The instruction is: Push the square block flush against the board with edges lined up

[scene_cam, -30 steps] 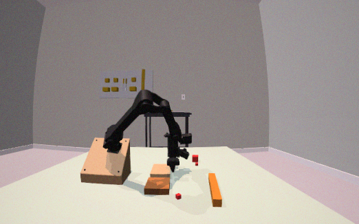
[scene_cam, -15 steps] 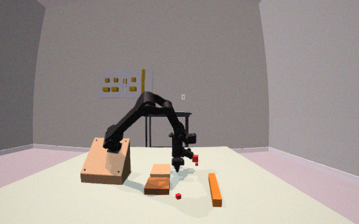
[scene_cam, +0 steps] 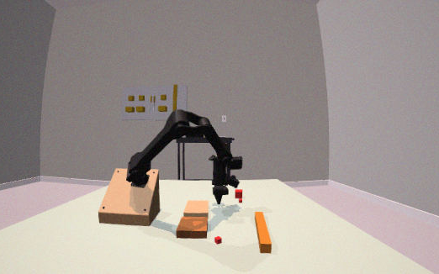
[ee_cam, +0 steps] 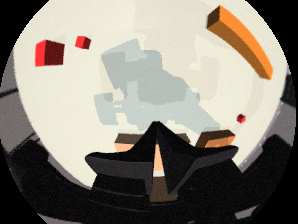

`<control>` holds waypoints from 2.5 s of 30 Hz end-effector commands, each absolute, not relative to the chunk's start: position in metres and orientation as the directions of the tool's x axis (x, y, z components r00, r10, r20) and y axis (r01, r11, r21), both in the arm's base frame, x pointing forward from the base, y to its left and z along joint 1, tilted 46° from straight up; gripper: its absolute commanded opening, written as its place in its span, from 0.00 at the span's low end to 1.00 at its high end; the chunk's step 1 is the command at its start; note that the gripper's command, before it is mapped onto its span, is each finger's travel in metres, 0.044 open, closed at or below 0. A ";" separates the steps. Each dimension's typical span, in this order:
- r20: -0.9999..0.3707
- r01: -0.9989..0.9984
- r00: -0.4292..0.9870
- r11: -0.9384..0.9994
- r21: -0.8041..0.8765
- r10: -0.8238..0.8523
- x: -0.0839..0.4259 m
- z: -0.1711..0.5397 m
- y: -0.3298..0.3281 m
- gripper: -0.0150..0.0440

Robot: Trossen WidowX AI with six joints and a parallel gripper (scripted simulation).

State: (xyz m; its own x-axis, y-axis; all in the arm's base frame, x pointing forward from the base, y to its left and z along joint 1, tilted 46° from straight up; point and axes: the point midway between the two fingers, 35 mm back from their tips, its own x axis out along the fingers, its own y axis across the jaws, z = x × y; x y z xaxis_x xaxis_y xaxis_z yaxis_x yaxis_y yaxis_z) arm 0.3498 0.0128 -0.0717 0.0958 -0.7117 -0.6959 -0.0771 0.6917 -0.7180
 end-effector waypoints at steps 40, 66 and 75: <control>-0.710 -0.954 0.114 0.123 -0.274 -0.695 0.266 -0.118 0.081 0.25; -0.703 -0.992 0.109 -0.124 -0.030 -0.703 0.246 -0.168 0.047 0.25; -0.704 -0.992 0.109 -0.124 -0.030 -0.702 0.247 -0.164 0.043 0.25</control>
